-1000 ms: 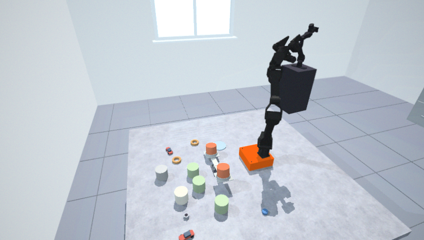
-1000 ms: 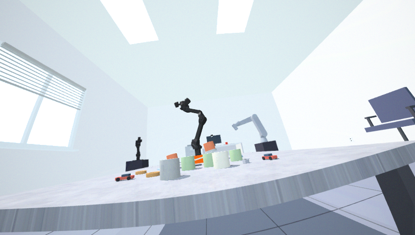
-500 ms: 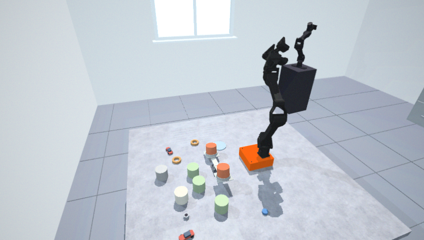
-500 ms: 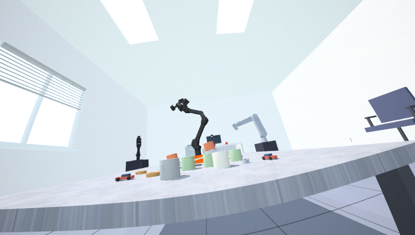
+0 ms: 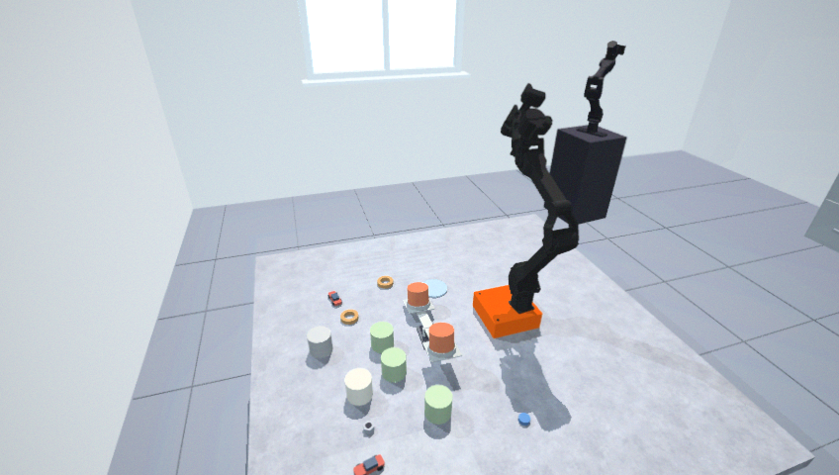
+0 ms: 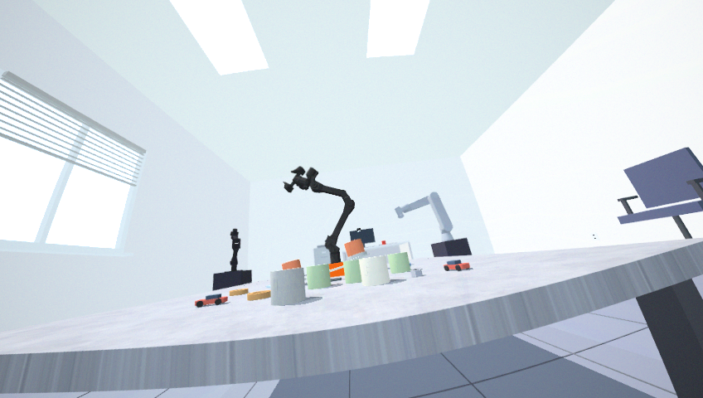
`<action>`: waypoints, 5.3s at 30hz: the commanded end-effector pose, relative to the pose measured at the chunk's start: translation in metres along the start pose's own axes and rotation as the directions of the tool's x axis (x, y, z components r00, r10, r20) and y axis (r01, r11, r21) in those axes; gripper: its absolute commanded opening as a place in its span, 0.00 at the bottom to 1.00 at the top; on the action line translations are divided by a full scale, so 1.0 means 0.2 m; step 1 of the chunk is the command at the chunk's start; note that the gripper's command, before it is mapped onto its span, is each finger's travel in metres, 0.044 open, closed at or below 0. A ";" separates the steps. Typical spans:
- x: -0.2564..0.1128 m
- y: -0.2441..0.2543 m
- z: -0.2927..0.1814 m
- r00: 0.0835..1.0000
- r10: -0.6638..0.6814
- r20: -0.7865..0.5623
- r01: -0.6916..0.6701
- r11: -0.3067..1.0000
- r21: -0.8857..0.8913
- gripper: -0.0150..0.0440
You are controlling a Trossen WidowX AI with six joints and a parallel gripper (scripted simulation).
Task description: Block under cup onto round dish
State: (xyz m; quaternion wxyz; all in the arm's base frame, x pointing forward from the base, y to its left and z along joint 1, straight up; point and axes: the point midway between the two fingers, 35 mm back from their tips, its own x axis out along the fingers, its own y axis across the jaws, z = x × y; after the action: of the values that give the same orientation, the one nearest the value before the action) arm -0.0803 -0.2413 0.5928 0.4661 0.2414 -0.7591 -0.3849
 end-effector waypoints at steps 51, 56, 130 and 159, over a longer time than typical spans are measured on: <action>-1.19 -0.78 -0.74 0.285 -0.615 -0.736 -0.211 0.708 -0.673 1.00; -1.35 -0.82 -0.75 0.169 -0.633 -0.755 -0.322 0.689 -0.649 1.00; -2.36 -1.22 -0.65 -0.553 -0.819 -0.152 -0.524 0.200 0.828 1.00; -2.33 -1.82 -0.90 -0.522 -0.818 0.243 0.332 0.068 0.941 1.00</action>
State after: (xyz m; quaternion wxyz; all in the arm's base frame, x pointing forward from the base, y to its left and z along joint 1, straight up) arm 0.2914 -0.1721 0.1110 -0.5583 0.4630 -0.5409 -0.4259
